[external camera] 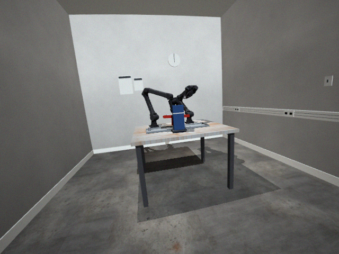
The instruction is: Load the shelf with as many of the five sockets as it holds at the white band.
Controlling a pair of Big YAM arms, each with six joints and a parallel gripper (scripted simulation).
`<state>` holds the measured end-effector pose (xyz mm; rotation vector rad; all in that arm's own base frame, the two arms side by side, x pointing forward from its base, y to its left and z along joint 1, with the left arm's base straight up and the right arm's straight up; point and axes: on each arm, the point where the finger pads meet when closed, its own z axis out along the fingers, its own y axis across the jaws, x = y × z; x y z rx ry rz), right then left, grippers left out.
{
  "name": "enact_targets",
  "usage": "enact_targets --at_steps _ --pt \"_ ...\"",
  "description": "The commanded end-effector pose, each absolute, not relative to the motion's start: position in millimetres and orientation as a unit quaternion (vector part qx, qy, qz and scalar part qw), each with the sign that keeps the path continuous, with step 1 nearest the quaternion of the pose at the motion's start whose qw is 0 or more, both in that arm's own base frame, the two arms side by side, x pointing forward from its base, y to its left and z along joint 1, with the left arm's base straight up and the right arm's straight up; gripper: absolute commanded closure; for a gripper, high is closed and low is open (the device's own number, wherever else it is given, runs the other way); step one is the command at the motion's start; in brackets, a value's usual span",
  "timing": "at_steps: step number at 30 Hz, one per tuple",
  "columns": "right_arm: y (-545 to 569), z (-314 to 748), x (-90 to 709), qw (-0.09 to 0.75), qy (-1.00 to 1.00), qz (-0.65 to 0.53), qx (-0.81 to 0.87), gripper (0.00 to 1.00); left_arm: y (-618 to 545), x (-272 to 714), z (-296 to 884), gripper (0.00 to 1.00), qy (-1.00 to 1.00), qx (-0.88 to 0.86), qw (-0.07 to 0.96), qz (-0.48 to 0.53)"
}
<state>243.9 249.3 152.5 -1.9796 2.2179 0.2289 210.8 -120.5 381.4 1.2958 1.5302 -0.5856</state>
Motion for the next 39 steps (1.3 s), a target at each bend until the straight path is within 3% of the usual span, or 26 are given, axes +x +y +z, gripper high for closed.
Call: enact_targets --at_steps 1,20,25,32,39 --pt "275 200 259 0.153 0.727 0.091 -0.663 0.95 -123 214 412 0.35 0.615 0.554 0.513 -0.226" --pt "277 222 260 0.178 0.722 0.091 -0.662 0.95 -124 210 433 0.35 0.602 0.571 0.515 -0.215" --pt "268 227 252 0.115 0.733 0.088 -0.665 0.95 -124 208 438 0.35 0.600 0.577 0.513 -0.212" --pt "268 227 251 0.111 0.733 0.088 -0.665 0.95 -124 207 442 0.35 0.598 0.582 0.510 -0.208" --pt "262 243 252 0.130 0.734 0.087 -0.661 0.15 -126 204 451 0.35 0.589 0.589 0.512 -0.208"
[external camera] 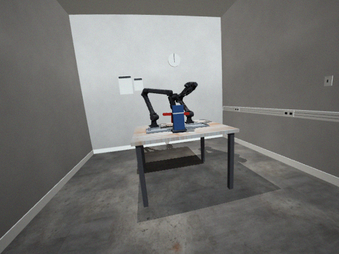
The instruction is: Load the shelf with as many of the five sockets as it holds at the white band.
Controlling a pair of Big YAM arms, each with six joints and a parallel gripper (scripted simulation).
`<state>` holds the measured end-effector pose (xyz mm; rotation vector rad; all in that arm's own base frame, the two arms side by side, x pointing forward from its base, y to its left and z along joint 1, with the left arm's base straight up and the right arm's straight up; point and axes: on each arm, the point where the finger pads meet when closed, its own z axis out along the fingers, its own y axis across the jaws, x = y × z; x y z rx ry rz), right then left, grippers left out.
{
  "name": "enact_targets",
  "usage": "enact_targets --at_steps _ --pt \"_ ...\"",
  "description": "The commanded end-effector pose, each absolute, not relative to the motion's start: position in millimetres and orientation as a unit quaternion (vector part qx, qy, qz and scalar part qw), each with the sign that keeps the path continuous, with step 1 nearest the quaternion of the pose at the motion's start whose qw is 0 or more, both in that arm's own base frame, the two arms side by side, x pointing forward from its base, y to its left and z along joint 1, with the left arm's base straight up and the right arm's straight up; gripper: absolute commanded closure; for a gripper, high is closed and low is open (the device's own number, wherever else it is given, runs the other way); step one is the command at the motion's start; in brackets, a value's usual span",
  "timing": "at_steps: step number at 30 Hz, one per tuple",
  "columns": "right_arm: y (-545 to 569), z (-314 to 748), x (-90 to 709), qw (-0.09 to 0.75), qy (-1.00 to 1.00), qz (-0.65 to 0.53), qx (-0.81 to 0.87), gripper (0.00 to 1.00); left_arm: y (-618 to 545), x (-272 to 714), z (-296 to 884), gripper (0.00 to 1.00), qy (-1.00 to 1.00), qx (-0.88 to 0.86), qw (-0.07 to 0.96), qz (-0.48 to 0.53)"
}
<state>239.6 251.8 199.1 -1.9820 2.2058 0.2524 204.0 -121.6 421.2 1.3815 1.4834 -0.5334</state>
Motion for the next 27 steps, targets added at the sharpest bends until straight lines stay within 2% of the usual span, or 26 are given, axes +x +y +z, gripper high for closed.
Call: enact_targets --at_steps 1,2,19,27 --pt "262 245 252 0.132 0.734 0.087 -0.660 0.04 -126 204 452 0.35 0.589 0.591 0.512 -0.207" --pt "261 248 252 0.135 0.735 0.087 -0.659 0.00 -126 203 453 0.35 0.587 0.592 0.512 -0.207" --pt "250 274 256 0.143 0.732 0.086 -0.661 0.00 -130 198 465 0.35 0.574 0.611 0.505 -0.203" --pt "256 301 237 0.203 0.730 0.075 -0.649 0.00 -131 199 468 0.35 0.571 0.611 0.509 -0.205"
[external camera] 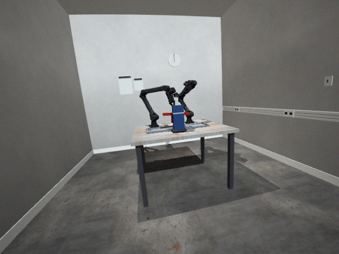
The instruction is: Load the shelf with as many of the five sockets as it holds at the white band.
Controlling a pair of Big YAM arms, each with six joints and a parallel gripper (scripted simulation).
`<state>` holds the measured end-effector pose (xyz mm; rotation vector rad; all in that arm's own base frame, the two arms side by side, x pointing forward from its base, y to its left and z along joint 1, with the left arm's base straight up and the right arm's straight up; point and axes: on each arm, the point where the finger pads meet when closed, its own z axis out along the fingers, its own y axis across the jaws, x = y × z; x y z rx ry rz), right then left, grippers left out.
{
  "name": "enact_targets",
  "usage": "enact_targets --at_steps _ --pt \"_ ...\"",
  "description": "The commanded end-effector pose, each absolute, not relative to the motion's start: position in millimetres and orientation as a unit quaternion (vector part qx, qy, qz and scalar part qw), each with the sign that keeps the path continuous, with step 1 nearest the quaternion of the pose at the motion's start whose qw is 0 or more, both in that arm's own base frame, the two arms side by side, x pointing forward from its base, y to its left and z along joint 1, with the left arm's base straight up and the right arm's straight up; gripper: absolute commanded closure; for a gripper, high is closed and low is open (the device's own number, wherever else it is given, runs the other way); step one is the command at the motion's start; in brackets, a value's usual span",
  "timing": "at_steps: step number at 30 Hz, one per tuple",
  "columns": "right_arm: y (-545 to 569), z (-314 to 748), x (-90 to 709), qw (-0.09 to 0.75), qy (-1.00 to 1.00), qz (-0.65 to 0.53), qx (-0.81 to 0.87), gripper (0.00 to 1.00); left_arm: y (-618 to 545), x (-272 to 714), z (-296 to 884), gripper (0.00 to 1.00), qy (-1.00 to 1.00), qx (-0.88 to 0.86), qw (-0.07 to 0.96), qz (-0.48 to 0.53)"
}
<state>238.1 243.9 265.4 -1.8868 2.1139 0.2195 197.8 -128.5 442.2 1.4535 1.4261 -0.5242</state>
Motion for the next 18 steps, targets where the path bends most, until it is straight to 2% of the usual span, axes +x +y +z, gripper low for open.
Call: enact_targets --at_steps 1,8,18 --pt "258 310 232 0.221 0.726 0.070 -0.647 0.00 -131 199 468 0.35 0.571 0.611 0.509 -0.205" --pt "266 391 190 0.363 0.679 0.032 -0.637 0.00 -132 199 468 0.35 0.570 0.611 0.509 -0.205" --pt "269 412 173 0.411 0.655 0.001 -0.634 0.00 -132 199 468 0.35 0.570 0.611 0.509 -0.205"
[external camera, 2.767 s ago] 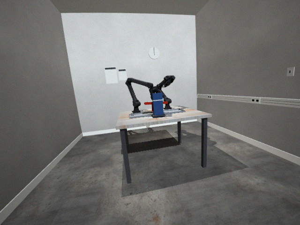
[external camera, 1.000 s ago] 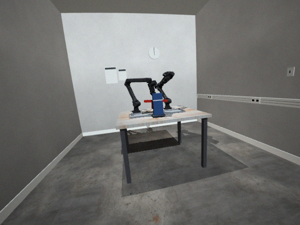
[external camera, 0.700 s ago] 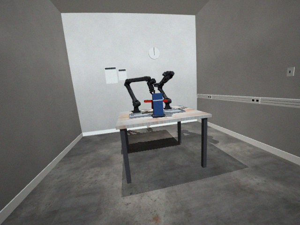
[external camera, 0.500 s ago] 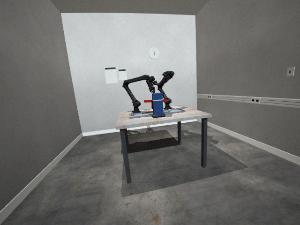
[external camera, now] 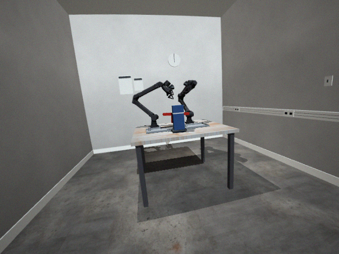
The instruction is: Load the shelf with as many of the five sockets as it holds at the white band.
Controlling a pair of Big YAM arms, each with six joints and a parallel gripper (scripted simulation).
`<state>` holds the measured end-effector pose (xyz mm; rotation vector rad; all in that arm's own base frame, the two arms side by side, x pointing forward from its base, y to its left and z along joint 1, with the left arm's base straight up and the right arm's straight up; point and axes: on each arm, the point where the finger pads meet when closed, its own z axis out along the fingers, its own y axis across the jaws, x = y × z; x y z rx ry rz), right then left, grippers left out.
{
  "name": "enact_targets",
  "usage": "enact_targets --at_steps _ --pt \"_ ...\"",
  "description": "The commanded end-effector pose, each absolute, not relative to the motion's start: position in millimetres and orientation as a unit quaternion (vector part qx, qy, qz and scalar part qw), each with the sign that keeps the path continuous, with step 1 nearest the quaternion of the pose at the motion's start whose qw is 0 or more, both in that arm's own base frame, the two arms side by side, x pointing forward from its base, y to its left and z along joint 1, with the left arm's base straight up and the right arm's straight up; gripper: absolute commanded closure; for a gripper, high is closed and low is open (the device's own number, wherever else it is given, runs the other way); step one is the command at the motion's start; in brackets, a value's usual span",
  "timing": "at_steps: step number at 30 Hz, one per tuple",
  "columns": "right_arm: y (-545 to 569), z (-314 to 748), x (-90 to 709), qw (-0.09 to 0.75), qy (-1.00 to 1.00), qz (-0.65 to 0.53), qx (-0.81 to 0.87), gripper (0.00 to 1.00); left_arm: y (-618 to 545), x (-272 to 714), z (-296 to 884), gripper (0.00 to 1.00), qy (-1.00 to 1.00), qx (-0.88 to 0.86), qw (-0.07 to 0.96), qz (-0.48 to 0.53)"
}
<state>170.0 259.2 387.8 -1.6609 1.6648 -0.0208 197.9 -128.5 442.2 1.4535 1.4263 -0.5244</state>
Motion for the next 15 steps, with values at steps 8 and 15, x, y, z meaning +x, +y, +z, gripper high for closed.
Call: enact_targets --at_steps 8,15 --pt "267.1 421.1 175.0 0.422 0.650 -0.008 -0.631 0.00 -131.5 198.9 468.3 0.35 0.570 0.611 0.509 -0.205" --pt "267.1 421.1 175.0 0.422 0.650 -0.008 -0.631 0.00 -131.5 198.9 468.3 0.35 0.570 0.611 0.509 -0.205"
